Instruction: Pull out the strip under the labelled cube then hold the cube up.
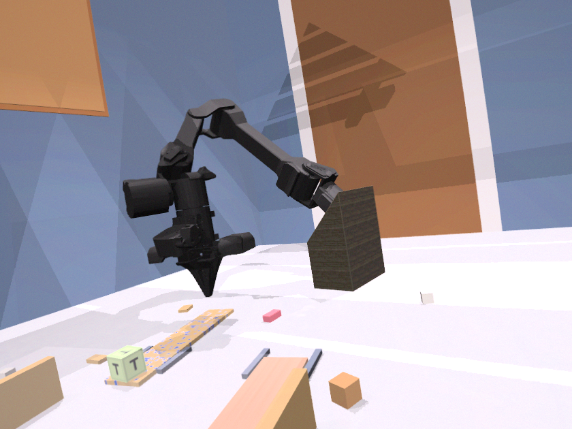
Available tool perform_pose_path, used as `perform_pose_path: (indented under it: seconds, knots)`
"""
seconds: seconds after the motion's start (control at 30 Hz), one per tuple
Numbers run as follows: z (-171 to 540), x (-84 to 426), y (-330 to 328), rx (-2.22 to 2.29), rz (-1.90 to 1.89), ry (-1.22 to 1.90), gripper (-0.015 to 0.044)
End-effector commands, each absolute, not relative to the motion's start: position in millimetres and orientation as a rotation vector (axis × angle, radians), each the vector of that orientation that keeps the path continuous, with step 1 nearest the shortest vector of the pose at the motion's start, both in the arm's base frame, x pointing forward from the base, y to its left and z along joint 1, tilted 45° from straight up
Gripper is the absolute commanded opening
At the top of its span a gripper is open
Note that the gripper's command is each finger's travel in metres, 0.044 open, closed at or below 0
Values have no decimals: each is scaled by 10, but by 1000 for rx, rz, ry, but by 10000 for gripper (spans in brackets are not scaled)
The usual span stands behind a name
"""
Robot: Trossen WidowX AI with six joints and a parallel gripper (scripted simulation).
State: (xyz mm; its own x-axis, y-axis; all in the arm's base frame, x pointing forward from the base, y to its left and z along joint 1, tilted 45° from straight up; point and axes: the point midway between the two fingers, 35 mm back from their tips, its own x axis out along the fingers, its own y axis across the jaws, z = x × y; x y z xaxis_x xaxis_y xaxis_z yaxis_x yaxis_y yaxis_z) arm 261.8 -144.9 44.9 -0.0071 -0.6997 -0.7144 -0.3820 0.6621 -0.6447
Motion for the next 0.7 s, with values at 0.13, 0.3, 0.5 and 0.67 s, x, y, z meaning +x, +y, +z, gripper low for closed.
perform_pose_path:
  seconds: [0.13, 0.3, 0.5, 0.67]
  knots:
    - [421, 2806, -1342, -778, -448, 1566, 131]
    - [399, 2939, -1286, -771, -455, 1562, 262]
    - [372, 3109, -1221, -770, -455, 1562, 420]
    - [350, 3254, -1168, -770, -455, 1561, 440]
